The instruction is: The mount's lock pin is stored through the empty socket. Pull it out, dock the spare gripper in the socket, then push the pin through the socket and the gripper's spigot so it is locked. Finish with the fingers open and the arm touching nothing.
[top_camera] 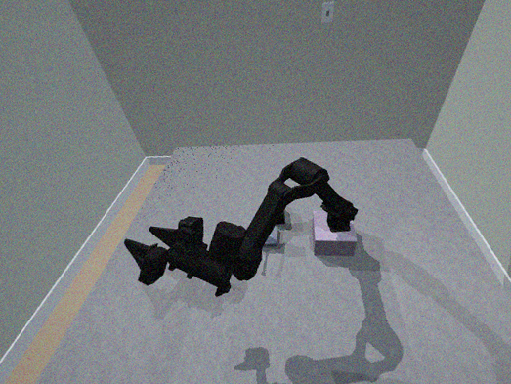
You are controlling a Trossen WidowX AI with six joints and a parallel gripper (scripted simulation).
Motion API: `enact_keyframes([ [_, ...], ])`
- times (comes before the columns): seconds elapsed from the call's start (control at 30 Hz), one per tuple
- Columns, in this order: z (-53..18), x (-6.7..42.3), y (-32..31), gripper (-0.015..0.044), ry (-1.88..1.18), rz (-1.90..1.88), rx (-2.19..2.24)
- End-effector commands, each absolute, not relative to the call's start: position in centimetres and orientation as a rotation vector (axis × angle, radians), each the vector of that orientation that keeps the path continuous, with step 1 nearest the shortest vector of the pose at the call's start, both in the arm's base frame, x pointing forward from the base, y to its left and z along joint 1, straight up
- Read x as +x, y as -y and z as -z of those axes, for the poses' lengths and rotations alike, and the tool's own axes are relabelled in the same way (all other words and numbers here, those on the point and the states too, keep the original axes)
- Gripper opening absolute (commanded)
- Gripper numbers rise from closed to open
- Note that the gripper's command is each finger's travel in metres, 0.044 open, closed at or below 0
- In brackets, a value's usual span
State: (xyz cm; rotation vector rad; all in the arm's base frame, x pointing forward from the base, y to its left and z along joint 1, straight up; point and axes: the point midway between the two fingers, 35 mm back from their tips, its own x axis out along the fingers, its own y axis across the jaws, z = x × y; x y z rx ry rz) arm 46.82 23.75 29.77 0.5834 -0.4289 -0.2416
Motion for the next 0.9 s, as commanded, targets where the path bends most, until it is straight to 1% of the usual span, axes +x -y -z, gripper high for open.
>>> enact_keyframes([
  [0.0, -29.7, 46.9, -23.7, 0.0374, 0.423, 0.241, 0.568],
  [0.1, -29.3, 48.5, -23.4, 0.03, 0.329, 0.233, 0.35],
  [0.27, -26.9, 51.2, -22.1, 0.03, 0.097, 0.18, -0.091],
  [0.43, -23.2, 52.0, -19.7, 0.03, -0.163, 0.072, -0.478],
  [0.6, -19.0, 50.6, -16.4, 0.03, -0.441, -0.101, -0.797],
  [0.73, -15.8, 47.7, -13.5, 0.03, -0.666, -0.288, -0.99],
  [0.87, -14.1, 44.9, -11.5, 0.03, -0.809, -0.435, -1.081],
])
